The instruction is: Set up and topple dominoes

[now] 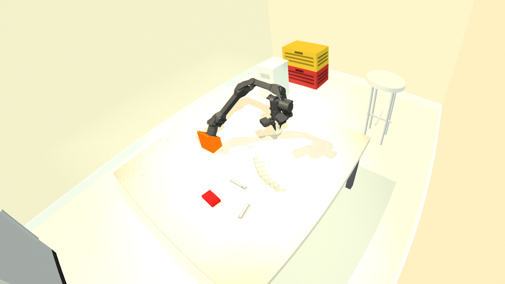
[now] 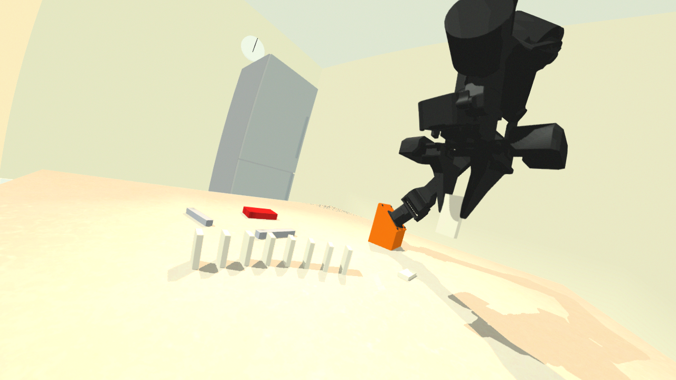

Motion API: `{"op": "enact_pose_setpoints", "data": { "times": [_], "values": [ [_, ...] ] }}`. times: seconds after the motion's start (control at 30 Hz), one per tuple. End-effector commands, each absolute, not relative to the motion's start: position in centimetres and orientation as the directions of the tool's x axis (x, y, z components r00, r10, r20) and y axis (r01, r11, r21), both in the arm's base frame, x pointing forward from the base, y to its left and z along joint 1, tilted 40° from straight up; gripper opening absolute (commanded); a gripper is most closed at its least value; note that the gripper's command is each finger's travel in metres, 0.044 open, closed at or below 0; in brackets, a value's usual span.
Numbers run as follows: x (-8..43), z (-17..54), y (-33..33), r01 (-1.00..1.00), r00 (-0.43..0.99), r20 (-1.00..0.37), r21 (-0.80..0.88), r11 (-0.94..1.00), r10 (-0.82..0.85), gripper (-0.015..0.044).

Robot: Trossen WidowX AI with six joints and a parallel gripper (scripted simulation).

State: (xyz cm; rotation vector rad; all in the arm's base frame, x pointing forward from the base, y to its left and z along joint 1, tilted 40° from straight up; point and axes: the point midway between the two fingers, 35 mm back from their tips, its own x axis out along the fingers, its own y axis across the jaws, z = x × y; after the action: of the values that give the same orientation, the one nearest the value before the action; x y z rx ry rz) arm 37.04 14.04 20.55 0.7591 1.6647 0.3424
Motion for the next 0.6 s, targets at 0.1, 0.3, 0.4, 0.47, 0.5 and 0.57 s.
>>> {"op": "enact_pose_setpoints", "data": {
  "times": [0.1, 0.3, 0.4, 0.47, 0.5, 0.57],
  "values": [
    [34.6, 15.2, 6.7, 0.471, -0.075, -0.774, 0.528, 0.707, 0.628, 0.0107],
    [31.3, 11.8, 3.0, 0.578, -0.088, -0.769, 0.478, 0.661, 0.633, 0.0107],
    [31.3, 11.7, 3.0, 0.578, -0.088, -0.769, 0.478, 0.661, 0.633, 0.0107],
    [31.4, 11.2, 3.4, 0.578, -0.087, -0.77, 0.478, 0.661, 0.632, 0.0107],
    [31.4, 10.7, 3.8, 0.578, -0.087, -0.77, 0.478, 0.662, 0.632, 0.0107],
    [31.5, 9.9, 4.4, 0.578, -0.086, -0.771, 0.477, 0.662, 0.631, 0.0107]
  ]
}}
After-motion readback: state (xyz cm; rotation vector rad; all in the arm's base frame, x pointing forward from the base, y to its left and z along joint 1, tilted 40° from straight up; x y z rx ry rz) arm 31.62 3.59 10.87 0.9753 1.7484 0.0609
